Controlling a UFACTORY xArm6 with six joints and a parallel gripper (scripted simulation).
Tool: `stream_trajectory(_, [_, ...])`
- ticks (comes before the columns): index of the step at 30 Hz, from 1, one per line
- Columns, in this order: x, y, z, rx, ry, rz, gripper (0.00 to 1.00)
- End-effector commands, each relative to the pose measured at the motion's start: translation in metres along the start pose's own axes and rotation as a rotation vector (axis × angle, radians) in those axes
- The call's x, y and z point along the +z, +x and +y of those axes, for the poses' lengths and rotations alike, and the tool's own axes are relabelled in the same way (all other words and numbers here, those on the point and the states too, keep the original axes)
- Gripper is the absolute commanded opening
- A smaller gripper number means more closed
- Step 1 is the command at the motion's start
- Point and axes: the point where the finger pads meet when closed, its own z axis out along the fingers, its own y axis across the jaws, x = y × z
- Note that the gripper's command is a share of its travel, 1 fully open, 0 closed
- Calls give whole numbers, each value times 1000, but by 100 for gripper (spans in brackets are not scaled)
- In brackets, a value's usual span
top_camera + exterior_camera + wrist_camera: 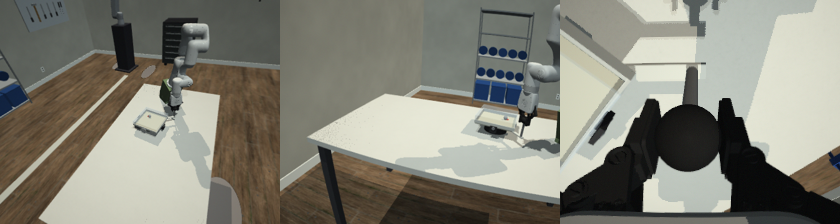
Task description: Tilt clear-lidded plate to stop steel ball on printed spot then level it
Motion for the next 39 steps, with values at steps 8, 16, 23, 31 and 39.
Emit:
stream_trajectory(8, [-2,-3,-1,-1,3,-7,0])
stream_trajectory(16, [-3,-1,-2,-1,3,-7,0])
stream_trajectory(23, [-3,-1,-2,-1,3,-7,0])
stream_trajectory(31, [-2,-4,-1,-1,3,-7,0])
stream_trajectory(39, [-1,-4,-1,-1,3,-7,0])
